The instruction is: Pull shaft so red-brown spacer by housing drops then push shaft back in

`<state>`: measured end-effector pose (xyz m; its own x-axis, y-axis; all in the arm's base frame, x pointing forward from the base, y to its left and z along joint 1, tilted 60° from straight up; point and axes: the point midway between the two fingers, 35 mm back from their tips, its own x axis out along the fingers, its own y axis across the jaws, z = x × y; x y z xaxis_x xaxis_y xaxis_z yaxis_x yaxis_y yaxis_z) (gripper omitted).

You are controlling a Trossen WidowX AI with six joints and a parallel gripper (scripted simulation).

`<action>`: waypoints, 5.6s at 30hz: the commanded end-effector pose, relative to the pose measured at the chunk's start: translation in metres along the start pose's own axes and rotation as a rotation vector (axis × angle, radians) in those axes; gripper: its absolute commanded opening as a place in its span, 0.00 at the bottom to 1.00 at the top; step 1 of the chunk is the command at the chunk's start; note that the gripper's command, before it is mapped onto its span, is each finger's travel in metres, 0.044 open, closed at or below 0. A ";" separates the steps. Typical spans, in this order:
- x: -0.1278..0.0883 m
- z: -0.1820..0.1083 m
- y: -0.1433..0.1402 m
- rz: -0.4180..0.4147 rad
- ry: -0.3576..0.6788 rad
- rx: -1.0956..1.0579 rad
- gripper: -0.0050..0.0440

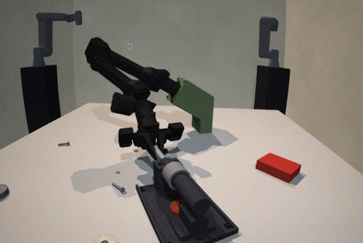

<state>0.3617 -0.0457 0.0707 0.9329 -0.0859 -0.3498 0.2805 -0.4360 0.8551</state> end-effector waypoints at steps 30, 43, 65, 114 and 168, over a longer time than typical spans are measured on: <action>0.011 -0.009 0.001 0.001 0.011 0.000 0.10; 0.014 -0.012 0.001 0.001 0.011 0.000 0.10; 0.021 -0.016 0.001 0.001 0.011 0.000 0.10; 0.032 -0.023 0.001 0.001 0.011 0.000 0.10; -0.022 -0.018 0.001 0.004 0.009 0.002 1.00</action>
<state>0.3455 -0.0274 0.0870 0.9359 -0.0791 -0.3433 0.2768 -0.4378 0.8554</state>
